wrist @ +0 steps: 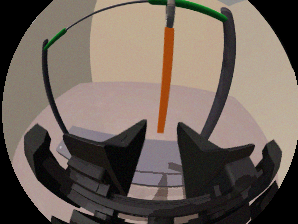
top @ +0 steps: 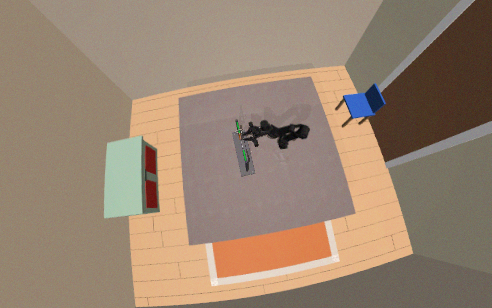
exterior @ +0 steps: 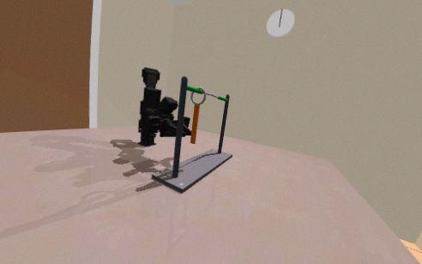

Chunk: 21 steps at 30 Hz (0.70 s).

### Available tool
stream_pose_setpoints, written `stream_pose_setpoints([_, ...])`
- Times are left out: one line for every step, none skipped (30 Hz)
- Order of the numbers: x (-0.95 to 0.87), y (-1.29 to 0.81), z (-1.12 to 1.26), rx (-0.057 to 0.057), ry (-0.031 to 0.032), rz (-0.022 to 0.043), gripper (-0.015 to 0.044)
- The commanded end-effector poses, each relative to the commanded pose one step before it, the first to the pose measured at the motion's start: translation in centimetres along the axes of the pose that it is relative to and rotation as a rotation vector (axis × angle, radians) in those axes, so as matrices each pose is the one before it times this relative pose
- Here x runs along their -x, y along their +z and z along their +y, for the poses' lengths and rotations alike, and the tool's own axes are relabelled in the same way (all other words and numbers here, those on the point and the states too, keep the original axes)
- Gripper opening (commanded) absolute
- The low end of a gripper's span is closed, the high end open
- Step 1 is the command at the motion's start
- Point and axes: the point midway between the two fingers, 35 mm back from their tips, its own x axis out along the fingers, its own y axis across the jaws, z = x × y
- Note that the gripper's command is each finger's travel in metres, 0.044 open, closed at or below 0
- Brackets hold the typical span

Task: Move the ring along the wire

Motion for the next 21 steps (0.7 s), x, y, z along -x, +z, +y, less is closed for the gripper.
stream_pose_setpoints([-0.666, 0.178, -0.183, -0.0026, -0.00526, -0.00152, 0.016])
stream_pose_setpoints([-0.145, 0.011, -0.008, 0.0, 0.0, -0.00008, 0.016])
stream_pose_setpoints([-0.146, 0.009, -0.007, 0.0, 0.0, -0.00008, 0.016])
stream_pose_setpoints([-0.147, 0.008, -0.005, 0.0, 0.0, -0.00009, 0.016])
stream_pose_setpoints([-0.147, 0.007, -0.004, 0.0, 0.0, -0.0001, 0.016])
stream_pose_setpoints([-0.148, 0.005, -0.003, 0.0, 0.0, -0.0001, 0.016])
stream_pose_setpoints([-0.149, 0.004, -0.002, 0.0, 0.0, -0.00011, 0.016])
stream_pose_setpoints([-0.149, 0.003, -0.001, 0.0, 0.0, -0.00012, 0.016])
stream_pose_setpoints([-0.15, 0.001, 0.0, 0.0, 0.0, -0.00012, 0.016])
stream_pose_setpoints([-0.151, 0.0, 0.001, 0.0, 0.0, -0.00013, 0.016])
stream_pose_setpoints([-0.151, -0.002, 0.002, 0.0, 0.0, -0.00013, 0.016])
stream_pose_setpoints([-0.152, -0.003, 0.003, 0.0, 0.0, -0.00014, 0.016])
stream_pose_setpoints([-0.152, -0.004, 0.005, 0.0, 0.0, -0.00015, 0.016])
stream_pose_setpoints([-0.153, -0.006, 0.006, 0.0, 0.0, -0.00015, 0.016])
stream_pose_setpoints([-0.153, -0.007, 0.007, 0.0, 0.0, -0.00016, 0.016])
stream_pose_setpoints([-0.154, -0.009, 0.008, 0.0, 0.0, -0.00017, 0.016])
stream_pose_setpoints([-0.154, -0.01, 0.009, 0.0, 0.0, -0.00017, 0.016])
stream_pose_setpoints([-0.154, -0.011, 0.011, 0.0, 0.0, -0.00018, 0.016])
stream_pose_setpoints([-0.155, -0.013, 0.012, 0.0, 0.0, -0.00018, 0.016])
stream_pose_setpoints([-0.155, -0.014, 0.013, 0.0, 0.0, -0.00019, 0.016])
stream_pose_setpoints([-0.156, -0.016, 0.014, -0.0001, 0.0, -0.0002, 0.016])
